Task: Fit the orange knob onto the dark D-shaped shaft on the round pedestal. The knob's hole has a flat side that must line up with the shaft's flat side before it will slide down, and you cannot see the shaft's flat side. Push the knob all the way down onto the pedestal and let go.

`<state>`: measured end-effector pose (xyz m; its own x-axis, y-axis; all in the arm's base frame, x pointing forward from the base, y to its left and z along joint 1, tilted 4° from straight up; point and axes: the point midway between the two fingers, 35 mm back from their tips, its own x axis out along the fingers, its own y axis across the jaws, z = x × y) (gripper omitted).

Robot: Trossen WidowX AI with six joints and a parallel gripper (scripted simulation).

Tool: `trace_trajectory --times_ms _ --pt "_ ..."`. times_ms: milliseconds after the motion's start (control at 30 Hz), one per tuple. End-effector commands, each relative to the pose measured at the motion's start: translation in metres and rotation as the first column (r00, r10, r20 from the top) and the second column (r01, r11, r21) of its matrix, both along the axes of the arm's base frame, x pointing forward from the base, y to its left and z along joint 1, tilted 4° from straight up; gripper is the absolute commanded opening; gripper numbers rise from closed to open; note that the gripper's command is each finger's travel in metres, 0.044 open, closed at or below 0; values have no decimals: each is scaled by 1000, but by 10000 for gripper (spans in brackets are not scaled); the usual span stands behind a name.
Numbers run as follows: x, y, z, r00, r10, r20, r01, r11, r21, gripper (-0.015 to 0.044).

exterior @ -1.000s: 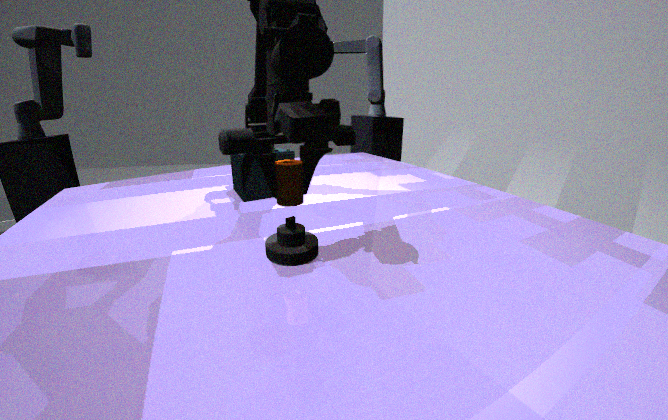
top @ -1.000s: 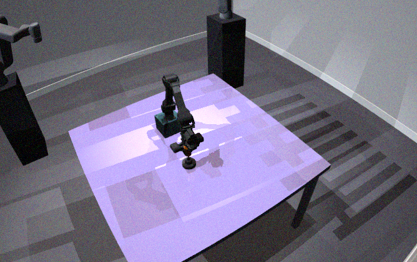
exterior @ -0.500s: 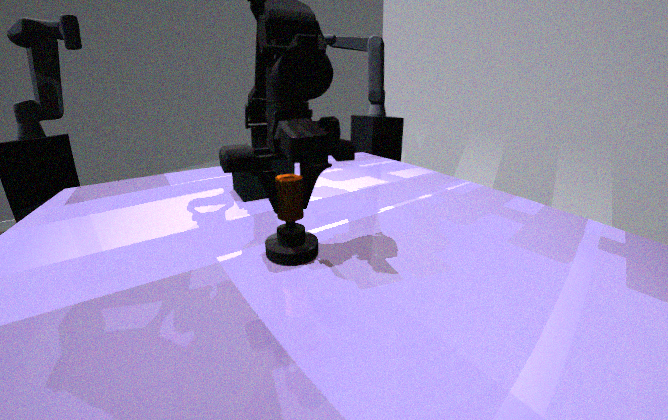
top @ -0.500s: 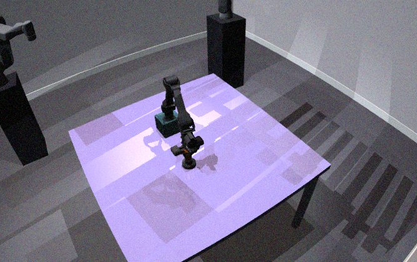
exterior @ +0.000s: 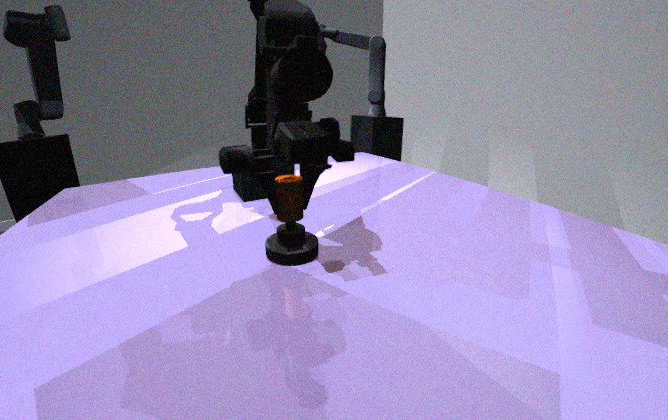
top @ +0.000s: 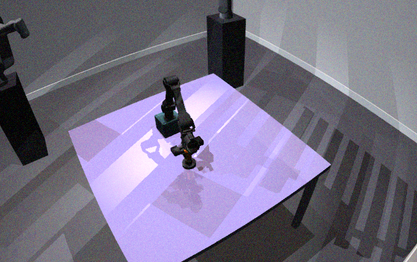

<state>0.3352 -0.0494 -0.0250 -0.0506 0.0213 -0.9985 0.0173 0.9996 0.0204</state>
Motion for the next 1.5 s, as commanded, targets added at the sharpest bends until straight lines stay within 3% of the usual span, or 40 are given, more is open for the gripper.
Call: trace_trajectory --times_ms 0,167,367,1033,1267,1467 --pt "2 0 3 1000 2 4 -2 1000 -3 0" --pt "2 0 4 1000 28 5 -28 1000 -2 0" --pt "3 0 6 978 210 9 -210 978 6 0" --pt "-1 1 1 978 210 9 -210 978 7 0" --pt "-2 1 5 917 399 15 -399 917 14 0" --pt "-2 1 6 913 408 15 -408 913 15 0"
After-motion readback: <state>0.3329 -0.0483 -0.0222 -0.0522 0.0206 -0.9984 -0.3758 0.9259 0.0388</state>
